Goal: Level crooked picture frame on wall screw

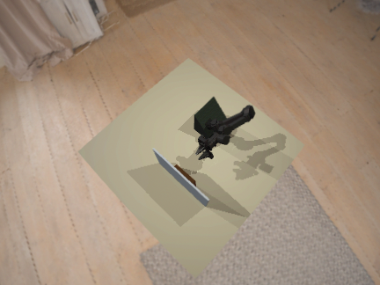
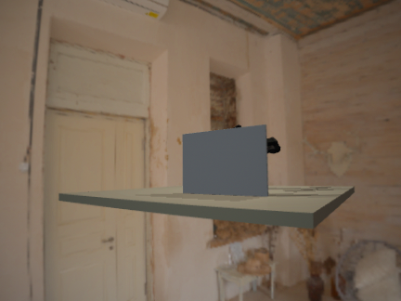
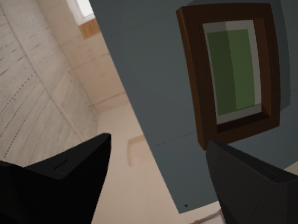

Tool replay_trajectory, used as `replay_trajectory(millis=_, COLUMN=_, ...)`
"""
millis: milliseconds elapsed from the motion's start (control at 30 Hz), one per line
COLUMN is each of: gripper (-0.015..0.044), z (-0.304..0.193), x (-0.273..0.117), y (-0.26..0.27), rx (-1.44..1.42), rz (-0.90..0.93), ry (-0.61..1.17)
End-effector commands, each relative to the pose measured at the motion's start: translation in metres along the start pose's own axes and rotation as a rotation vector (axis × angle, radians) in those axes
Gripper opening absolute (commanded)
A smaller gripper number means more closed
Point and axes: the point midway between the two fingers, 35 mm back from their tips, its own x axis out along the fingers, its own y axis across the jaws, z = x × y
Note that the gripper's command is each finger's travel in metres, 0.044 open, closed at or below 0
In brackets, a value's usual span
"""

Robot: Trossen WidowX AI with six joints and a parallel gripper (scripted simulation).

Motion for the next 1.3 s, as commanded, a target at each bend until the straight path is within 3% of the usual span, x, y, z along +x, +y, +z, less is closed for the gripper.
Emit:
replay_trajectory(millis=0, gripper=0.0260, z=0.000, x=0.000, y=-0.001, rx=0.006, rz=-0.006, ry=-0.001)
replay_trajectory(millis=1067, gripper=0.0260, z=0.000, x=0.000, y=-0.001, rx=0.006, rz=-0.006, ry=-0.001)
replay_trajectory(millis=1267, gripper=0.0260, z=0.009, x=0.010, y=-0.031, rx=-0.166, rz=-0.005, ry=0.001)
